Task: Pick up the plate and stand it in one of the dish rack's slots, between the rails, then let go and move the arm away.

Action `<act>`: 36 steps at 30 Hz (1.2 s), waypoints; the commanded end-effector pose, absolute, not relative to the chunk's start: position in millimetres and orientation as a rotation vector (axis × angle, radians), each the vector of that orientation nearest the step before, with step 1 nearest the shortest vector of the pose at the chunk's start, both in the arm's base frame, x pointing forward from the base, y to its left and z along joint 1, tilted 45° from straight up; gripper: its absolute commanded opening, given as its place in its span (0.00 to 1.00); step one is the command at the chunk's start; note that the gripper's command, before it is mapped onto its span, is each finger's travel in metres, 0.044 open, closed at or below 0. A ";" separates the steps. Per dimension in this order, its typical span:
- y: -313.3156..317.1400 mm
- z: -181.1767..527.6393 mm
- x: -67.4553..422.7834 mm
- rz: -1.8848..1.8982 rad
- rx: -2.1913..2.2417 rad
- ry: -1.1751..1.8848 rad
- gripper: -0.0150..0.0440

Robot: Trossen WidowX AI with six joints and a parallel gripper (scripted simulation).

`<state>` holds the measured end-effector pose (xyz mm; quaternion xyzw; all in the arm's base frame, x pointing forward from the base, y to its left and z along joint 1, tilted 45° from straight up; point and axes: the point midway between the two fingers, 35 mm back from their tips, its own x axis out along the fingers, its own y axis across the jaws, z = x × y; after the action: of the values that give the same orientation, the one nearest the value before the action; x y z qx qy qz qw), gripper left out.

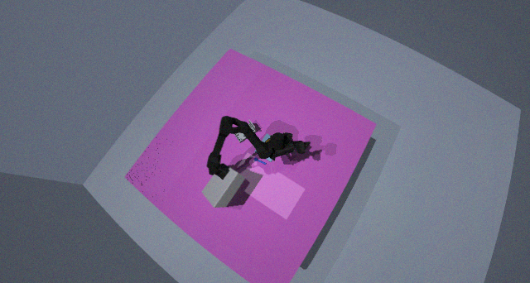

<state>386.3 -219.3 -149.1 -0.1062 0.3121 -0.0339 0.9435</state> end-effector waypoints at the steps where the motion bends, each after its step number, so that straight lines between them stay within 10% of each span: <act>1: -218.5 -149.6 386.6 -0.065 -0.213 0.639 0.93; 36: -32.5 -131.1 346.4 0.571 0.466 1.369 0.93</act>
<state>346.8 -40.7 -144.6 0.1902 0.6062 0.2485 0.7311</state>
